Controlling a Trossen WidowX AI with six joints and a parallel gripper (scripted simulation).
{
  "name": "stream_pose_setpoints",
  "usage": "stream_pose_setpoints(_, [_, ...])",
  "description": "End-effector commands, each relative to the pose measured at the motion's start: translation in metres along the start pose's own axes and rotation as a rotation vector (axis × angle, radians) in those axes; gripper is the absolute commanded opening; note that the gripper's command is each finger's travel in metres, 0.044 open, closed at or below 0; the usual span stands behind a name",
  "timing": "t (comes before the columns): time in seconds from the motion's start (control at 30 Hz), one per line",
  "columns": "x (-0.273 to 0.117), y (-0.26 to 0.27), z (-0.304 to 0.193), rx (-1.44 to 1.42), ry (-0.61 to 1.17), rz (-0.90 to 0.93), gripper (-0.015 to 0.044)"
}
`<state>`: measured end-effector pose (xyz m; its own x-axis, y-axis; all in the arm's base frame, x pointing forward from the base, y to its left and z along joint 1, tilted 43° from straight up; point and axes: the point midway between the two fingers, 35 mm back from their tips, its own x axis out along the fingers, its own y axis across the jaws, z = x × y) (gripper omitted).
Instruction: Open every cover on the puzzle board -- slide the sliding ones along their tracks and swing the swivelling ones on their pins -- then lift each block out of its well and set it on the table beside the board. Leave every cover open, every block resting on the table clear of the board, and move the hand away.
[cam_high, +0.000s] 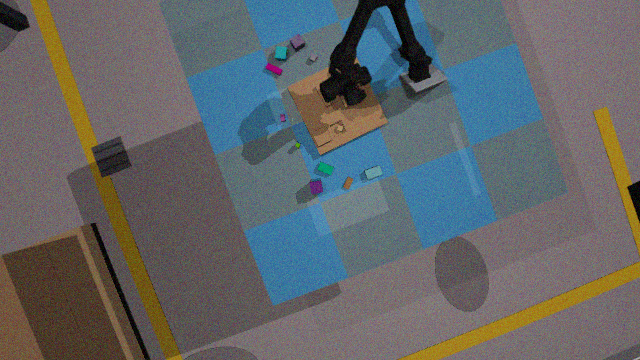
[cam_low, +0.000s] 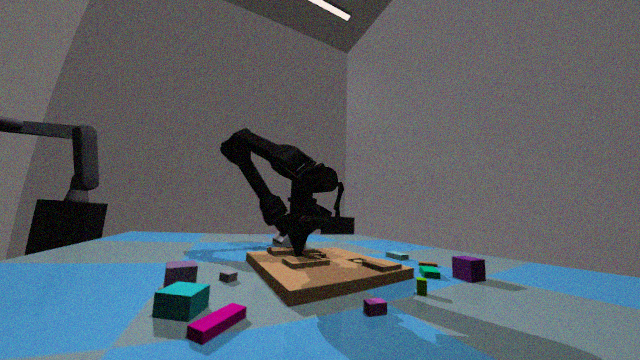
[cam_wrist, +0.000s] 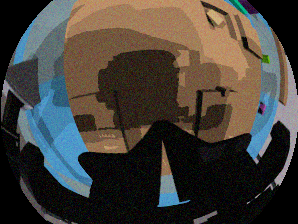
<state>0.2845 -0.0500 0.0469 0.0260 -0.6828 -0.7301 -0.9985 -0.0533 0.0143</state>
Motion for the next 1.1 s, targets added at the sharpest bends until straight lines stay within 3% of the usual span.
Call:
stream_pose_setpoints(0.0, [0.002,0.0,0.006,-0.002,-0.006,0.007,0.0])
stream_pose_setpoints(1.07, [0.002,0.001,0.039,-0.002,-0.007,0.007,0.0])
